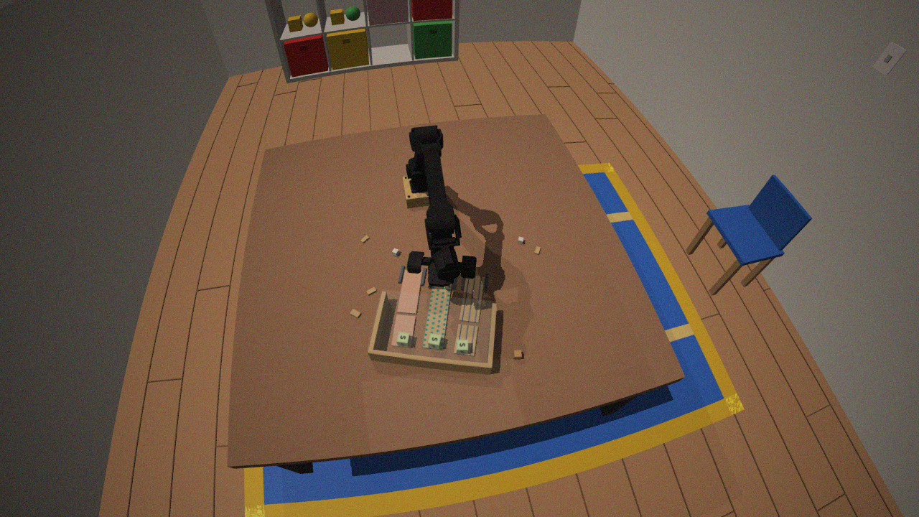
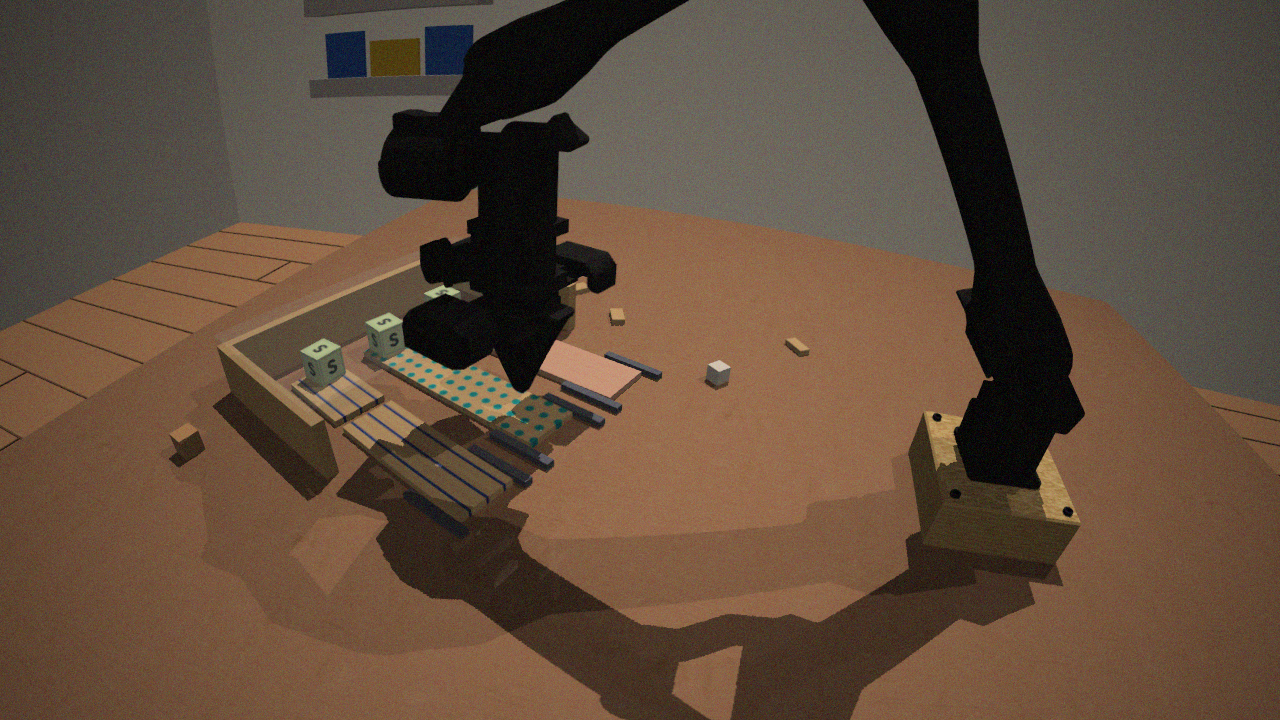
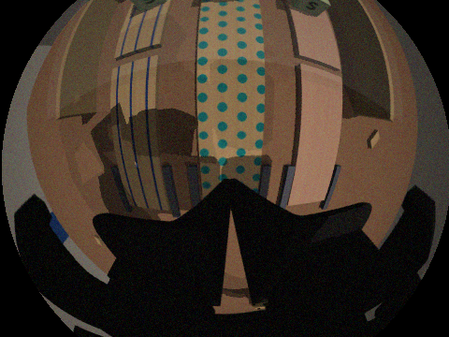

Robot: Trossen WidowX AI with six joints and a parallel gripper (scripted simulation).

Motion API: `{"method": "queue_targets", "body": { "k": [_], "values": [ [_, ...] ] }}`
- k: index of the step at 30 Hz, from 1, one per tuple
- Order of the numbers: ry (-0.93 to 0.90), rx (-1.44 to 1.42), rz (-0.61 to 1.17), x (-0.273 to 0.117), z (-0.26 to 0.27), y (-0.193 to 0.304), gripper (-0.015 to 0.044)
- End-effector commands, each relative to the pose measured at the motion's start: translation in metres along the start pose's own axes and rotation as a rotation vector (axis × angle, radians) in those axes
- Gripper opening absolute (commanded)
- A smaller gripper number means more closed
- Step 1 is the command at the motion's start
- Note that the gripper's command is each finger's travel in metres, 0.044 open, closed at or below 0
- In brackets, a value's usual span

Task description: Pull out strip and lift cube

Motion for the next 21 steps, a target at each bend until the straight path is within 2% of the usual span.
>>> {"method": "queue_targets", "body": {
  "k": [1,21],
  "values": [
    [0.005,0.005,0.001,0.007,0.0,0.001,0.0],
    [0.005,0.005,0.002,0.026,-0.001,0.004,0.0]
  ]
}}
Point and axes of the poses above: the point midway between the two fingers, 35 mm back from their tips, its own x axis out along the fingers, its own z axis across the jaws, y = z × x, the point moved 8 cm from there along -x, back along the fingers, and after that the axes turned 12 degrees about -x, right-handed, at the moved point
